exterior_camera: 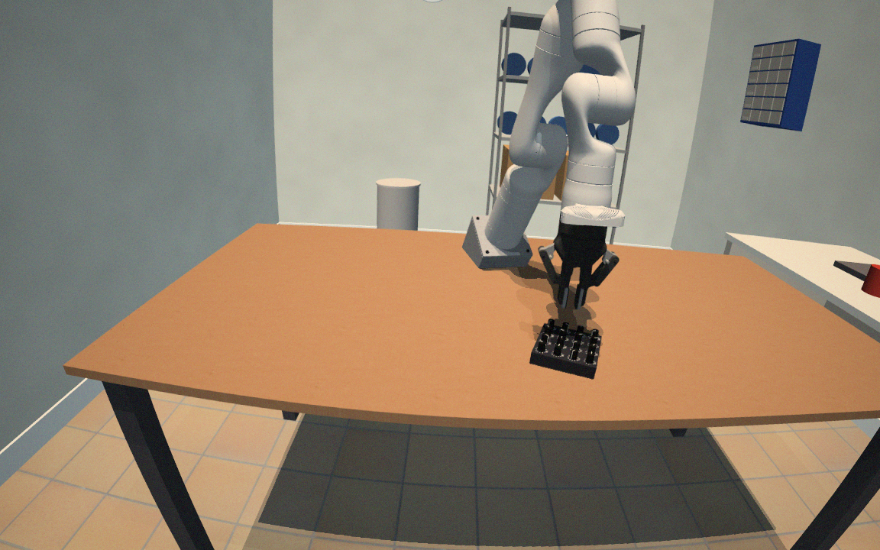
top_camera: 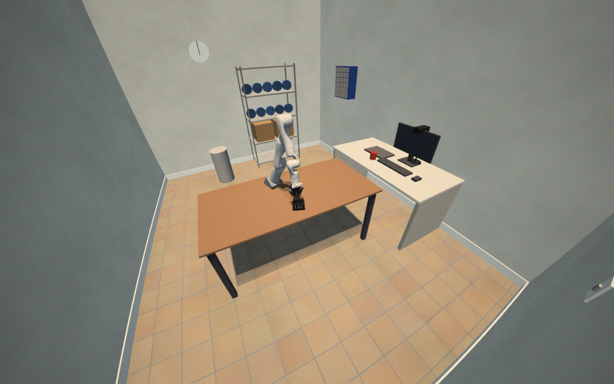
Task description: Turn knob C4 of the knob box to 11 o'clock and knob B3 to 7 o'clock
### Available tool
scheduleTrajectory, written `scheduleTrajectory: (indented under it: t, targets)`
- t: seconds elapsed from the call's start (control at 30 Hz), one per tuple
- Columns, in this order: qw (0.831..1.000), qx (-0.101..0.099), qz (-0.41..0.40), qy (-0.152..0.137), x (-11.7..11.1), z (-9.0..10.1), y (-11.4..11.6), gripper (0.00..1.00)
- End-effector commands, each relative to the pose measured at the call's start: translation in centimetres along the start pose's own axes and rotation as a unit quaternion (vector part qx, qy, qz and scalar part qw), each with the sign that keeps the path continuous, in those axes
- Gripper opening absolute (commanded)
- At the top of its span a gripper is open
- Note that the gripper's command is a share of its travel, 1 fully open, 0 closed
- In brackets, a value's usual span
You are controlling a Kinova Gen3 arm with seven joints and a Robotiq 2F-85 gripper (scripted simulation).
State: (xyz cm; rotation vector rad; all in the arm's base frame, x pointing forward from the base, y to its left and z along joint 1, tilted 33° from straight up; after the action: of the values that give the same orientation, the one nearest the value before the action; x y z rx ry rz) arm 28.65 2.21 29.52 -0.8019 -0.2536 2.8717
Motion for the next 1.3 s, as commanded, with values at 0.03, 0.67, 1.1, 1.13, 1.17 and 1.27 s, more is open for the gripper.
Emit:
scheduleTrajectory:
  t: [0.03,0.67,1.1,1.13,1.17,1.27]
  targets:
    - [0.998,0.01,-0.061,0.005,-0.19,0.26,0.32,0.19]
    - [0.985,0.008,-0.174,0.006,-0.19,0.48,0.24,0.19]
    - [0.985,0.008,-0.174,0.006,-0.19,0.48,0.24,0.19]
    - [0.985,0.008,-0.174,0.006,-0.19,0.48,0.24,0.19]
    - [0.985,0.008,-0.174,0.006,-0.19,0.48,0.24,0.19]
    - [0.985,0.008,-0.174,0.006,-0.19,0.48,0.24,0.19]
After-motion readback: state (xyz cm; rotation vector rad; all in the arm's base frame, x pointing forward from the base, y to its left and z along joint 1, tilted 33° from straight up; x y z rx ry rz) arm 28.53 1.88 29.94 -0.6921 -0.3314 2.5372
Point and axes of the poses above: the point where the finger pads meet when closed, its own z axis back along the fingers, its own y axis across the jaws, x = y × z, the point moved 7 cm from there along z, back along the fingers, and after that the axes turned 1 degree about -z, right-handed, at the moved point
